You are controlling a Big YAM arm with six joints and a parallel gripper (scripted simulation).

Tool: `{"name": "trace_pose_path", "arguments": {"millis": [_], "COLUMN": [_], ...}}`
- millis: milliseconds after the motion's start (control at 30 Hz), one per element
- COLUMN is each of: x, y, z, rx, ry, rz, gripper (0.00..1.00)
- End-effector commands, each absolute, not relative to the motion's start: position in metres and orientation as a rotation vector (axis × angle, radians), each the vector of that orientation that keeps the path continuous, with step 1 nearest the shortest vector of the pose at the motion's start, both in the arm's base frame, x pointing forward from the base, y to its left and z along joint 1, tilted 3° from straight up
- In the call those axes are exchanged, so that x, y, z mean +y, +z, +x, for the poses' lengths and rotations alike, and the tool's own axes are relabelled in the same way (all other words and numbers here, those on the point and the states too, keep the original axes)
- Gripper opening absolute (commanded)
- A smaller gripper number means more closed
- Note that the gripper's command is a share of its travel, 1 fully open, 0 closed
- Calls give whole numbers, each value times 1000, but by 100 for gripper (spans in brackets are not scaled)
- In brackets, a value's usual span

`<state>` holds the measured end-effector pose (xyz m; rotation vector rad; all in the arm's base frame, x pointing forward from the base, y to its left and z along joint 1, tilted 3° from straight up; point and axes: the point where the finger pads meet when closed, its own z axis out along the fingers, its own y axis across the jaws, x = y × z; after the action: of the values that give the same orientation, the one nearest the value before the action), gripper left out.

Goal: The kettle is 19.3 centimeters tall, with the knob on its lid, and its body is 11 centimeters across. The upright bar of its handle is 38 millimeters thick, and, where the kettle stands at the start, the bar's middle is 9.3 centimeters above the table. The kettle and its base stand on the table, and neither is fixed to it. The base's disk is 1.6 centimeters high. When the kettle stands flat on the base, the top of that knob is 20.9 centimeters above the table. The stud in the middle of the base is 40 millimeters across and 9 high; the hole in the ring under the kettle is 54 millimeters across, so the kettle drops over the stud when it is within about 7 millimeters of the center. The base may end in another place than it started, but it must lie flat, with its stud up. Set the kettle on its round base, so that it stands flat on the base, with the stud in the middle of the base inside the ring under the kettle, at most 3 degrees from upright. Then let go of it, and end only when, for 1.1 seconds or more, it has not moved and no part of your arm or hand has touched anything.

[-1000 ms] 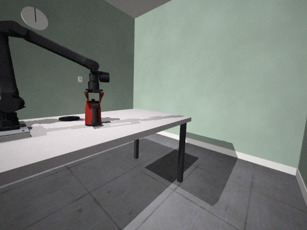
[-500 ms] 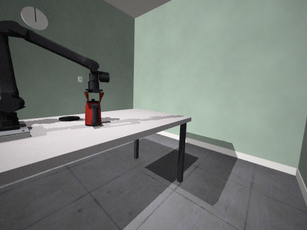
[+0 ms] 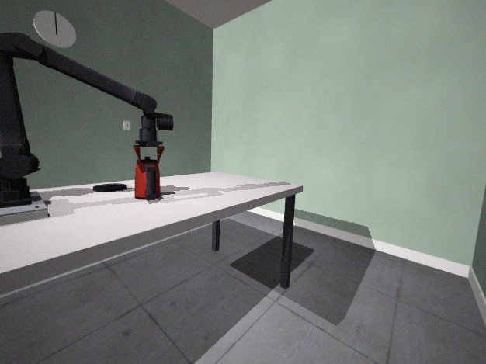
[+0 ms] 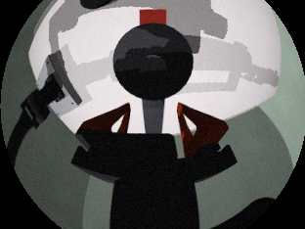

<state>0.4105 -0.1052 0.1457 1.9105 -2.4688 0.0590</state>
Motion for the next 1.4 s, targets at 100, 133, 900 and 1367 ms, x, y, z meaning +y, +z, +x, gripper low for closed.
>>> {"name": "trace_pose_path", "arguments": {"millis": [100, 133, 900, 1367], "x": [-100, -100, -106, -106], "y": [151, 151, 124, 126], "z": [414, 414, 414, 414], "rx": [-2477, -2478, -2479, -2482], "ry": [90, 90, 84, 92], "rz": [1931, 1930, 1923, 1926], "gripper": [74, 74, 74, 74]}}
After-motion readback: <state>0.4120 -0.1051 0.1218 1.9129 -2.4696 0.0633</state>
